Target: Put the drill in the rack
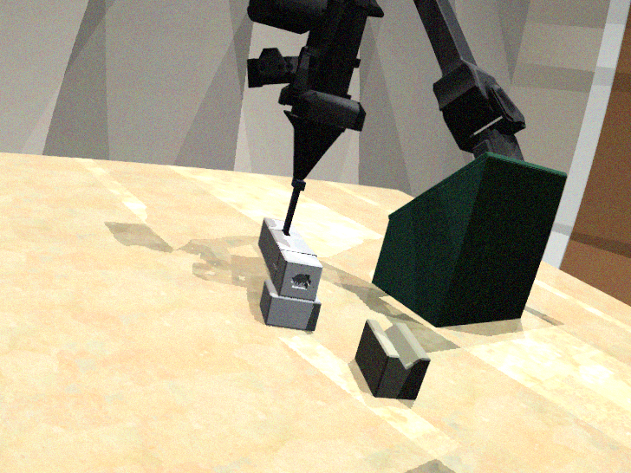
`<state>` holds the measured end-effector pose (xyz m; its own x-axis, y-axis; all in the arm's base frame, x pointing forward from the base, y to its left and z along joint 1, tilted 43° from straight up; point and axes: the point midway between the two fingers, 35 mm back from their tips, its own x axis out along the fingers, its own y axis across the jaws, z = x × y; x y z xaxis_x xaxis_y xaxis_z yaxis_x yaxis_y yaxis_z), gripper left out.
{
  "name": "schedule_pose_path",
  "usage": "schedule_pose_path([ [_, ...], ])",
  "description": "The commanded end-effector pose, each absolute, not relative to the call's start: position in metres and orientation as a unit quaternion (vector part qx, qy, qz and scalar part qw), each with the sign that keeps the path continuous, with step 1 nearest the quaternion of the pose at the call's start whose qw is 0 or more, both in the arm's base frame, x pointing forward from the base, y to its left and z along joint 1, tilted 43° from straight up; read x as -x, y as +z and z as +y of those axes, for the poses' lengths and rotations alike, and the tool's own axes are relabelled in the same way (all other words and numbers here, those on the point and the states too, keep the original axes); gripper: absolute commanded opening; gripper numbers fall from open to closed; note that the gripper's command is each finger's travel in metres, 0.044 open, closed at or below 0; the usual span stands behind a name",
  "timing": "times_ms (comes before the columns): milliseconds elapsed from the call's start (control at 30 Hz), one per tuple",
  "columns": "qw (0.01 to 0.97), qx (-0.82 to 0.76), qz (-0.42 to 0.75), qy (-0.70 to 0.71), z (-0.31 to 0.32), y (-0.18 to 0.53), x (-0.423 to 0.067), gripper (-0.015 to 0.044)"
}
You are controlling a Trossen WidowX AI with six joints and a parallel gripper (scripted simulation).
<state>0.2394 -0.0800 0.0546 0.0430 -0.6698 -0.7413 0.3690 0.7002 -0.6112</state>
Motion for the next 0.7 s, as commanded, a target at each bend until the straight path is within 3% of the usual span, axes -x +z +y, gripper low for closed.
schedule_pose_path([
  [0,0.705,0.133,0.592,-0.368,-0.0824,0.0528,-0.2362,0.0],
  [667,0.705,0.133,0.591,-0.369,-0.0876,0.0467,-0.2427,0.0],
])
